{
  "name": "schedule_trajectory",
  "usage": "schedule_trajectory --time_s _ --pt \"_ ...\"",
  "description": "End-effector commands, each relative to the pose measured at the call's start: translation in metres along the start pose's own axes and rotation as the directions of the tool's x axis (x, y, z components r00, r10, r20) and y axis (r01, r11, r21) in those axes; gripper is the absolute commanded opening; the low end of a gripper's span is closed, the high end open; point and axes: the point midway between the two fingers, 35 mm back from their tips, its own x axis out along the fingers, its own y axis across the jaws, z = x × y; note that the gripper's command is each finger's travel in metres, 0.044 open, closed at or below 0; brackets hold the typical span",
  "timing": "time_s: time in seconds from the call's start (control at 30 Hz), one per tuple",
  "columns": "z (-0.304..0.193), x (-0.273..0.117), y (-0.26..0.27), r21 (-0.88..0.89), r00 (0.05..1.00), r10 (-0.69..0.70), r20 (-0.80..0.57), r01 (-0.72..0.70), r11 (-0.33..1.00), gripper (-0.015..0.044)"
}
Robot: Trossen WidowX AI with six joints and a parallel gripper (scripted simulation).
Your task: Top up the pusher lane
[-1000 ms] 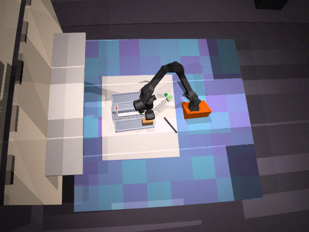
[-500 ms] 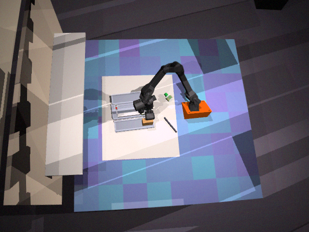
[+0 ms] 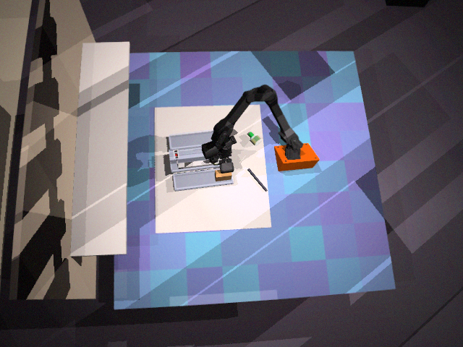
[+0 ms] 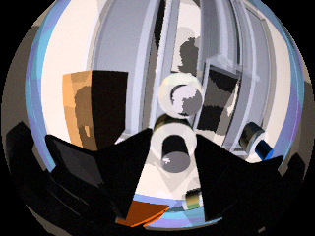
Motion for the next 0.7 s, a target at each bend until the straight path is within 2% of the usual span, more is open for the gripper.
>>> schedule_trajectory --time_s 0.0,0.67 --pt "0.0045 0.0036 -0.0022 0.014 1.0 -0.01 0.013 0.01 1.0 0.0" --pt "0.0034 0.0101 -0.0033 0.014 1.0 -0.011 0.012 0.011 1.0 0.0"
